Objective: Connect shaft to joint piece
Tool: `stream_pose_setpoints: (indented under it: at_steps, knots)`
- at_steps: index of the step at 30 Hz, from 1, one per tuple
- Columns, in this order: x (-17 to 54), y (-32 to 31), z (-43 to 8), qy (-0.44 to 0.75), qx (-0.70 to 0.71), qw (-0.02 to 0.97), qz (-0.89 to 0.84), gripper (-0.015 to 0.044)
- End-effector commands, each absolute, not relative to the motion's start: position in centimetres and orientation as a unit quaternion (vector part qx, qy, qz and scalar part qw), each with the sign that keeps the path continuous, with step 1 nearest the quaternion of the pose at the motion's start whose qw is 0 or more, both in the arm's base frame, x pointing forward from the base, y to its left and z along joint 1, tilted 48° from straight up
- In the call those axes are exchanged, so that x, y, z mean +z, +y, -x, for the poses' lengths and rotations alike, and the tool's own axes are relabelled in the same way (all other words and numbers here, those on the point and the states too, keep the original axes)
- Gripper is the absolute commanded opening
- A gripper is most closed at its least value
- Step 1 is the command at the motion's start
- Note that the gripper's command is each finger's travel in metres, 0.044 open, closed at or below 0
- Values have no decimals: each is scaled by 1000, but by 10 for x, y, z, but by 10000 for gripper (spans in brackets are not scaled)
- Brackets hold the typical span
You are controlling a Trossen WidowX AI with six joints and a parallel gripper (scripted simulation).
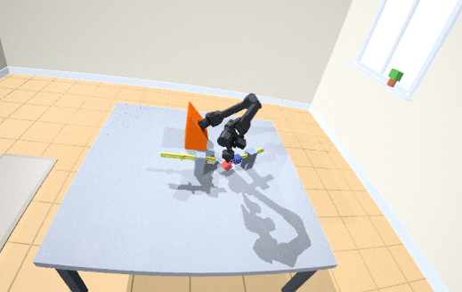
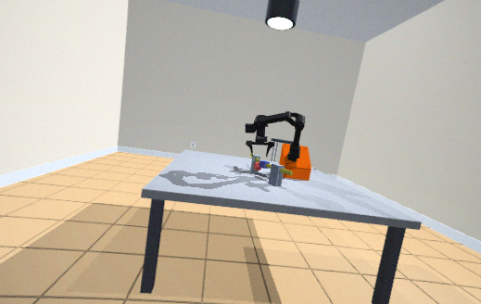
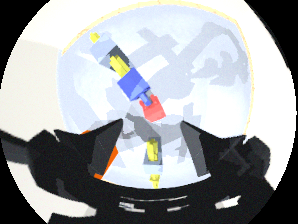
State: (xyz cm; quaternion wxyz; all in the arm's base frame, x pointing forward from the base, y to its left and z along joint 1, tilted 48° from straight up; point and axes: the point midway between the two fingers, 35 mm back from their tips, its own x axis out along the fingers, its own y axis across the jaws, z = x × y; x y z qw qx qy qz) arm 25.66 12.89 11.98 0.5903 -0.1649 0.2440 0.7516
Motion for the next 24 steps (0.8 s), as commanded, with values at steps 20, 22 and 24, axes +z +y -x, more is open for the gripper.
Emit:
stream_pose_setpoints:
  at_steps: [20, 22, 24]
  knots:
    - [116, 132, -259, 23, 796, 535, 282, 440]
    - [116, 132, -259, 23, 796, 535, 282, 440]
    - [114, 134, -259, 23, 796, 535, 282, 440]
